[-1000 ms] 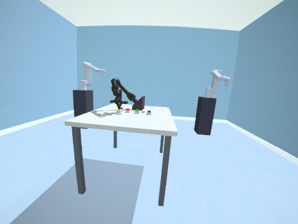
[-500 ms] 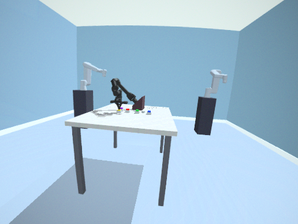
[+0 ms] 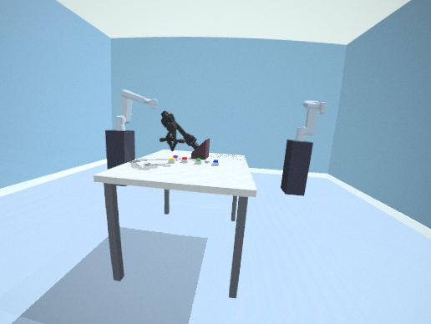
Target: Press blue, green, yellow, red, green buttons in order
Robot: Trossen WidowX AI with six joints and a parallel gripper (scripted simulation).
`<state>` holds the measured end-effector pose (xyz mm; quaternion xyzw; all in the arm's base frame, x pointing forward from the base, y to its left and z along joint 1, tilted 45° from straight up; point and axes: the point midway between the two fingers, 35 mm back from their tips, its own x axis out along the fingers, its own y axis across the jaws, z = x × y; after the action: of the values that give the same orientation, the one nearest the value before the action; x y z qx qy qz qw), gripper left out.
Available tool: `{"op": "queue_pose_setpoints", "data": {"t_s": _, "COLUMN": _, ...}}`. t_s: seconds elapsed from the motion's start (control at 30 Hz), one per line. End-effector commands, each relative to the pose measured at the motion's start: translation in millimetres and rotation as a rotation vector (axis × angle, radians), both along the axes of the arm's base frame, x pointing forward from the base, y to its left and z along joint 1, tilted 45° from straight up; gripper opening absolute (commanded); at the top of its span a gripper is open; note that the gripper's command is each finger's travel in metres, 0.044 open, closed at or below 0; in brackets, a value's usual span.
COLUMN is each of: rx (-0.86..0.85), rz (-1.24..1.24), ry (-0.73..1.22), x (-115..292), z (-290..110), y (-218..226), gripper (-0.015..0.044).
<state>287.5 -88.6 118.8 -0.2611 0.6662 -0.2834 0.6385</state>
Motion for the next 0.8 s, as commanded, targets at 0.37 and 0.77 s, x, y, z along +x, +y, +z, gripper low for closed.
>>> {"op": "queue_pose_setpoints", "data": {"t_s": 0.37, "rx": 0.010, "rz": 0.003, "ry": -0.005, "x": -45, "z": -29, "y": 85, "gripper": 0.0020}}
{"op": "queue_pose_setpoints", "data": {"t_s": 0.77, "rx": 0.007, "rz": 0.002, "ry": -0.006, "x": -53, "z": -71, "y": 53, "gripper": 0.0020}}
